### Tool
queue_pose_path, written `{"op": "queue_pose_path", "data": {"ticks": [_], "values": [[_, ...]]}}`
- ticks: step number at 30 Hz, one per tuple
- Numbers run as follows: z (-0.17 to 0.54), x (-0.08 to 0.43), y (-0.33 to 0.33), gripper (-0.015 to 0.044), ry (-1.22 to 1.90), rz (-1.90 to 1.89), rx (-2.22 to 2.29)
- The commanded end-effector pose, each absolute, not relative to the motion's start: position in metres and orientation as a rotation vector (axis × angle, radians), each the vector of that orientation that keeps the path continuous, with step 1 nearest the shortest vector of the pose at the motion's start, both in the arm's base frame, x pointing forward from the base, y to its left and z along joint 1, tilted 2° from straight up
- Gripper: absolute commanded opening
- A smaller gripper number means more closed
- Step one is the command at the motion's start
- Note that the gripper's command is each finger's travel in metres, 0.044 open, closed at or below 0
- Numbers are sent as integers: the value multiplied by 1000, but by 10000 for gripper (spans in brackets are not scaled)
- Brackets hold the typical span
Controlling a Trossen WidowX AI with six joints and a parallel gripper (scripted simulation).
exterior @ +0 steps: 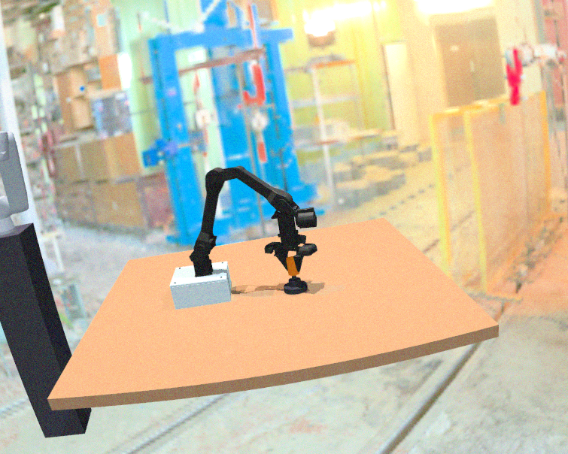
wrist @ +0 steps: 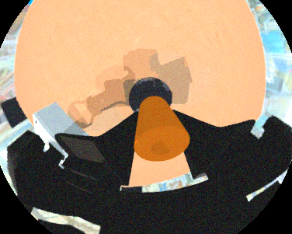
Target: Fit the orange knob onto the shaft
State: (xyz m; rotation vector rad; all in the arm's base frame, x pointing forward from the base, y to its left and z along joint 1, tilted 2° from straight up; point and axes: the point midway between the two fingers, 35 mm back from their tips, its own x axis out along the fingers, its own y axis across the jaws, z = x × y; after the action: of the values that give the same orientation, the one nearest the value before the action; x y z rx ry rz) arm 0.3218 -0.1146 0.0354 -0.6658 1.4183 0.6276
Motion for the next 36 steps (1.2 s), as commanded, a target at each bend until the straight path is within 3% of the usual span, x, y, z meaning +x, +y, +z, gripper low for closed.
{"op": "queue_pose_path", "data": {"ticks": [1, 36], "values": [[36, 323, -115, 0, 1404, 657, -699], [36, 322, -114, 0, 1404, 657, -699]]}}
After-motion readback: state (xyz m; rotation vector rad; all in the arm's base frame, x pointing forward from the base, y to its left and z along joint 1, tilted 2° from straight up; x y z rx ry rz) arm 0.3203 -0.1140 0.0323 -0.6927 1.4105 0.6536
